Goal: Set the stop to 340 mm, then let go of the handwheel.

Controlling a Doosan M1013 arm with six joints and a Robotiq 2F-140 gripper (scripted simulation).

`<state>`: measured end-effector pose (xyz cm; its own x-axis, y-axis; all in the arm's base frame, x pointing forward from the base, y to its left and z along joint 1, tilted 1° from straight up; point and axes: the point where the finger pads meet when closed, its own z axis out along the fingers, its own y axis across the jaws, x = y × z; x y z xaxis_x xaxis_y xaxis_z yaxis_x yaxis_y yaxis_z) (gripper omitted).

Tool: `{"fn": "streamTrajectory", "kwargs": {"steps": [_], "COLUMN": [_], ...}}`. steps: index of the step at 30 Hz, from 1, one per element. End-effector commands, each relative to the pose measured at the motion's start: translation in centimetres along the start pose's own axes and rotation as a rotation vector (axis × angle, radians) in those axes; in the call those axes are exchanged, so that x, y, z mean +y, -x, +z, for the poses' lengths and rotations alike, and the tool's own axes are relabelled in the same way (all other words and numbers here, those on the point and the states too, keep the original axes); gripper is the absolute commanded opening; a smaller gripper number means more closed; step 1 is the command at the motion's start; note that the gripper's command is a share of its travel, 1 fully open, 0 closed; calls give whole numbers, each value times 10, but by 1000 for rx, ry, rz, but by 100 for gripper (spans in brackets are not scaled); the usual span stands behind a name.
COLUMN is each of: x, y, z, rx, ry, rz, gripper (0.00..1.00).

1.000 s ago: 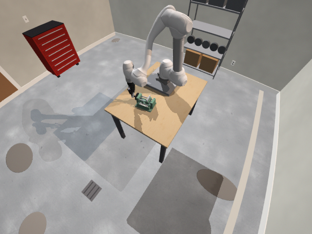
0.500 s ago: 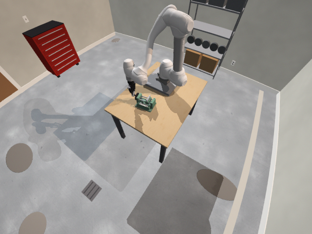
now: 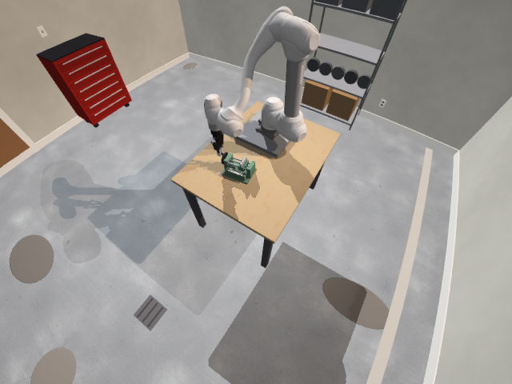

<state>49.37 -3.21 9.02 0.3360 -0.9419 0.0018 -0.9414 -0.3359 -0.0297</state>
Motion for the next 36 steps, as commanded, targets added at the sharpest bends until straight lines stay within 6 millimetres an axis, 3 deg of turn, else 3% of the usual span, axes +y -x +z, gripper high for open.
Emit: {"fn": "streamTrajectory", "kwargs": {"steps": [1, 17, 36], "x": [14, 28, 20], "y": [2, 2, 2], "z": [7, 30, 53], "rx": [-5, -5, -5], "ry": [10, 10, 10], "rz": [4, 4, 4], "gripper": [4, 4, 4]}}
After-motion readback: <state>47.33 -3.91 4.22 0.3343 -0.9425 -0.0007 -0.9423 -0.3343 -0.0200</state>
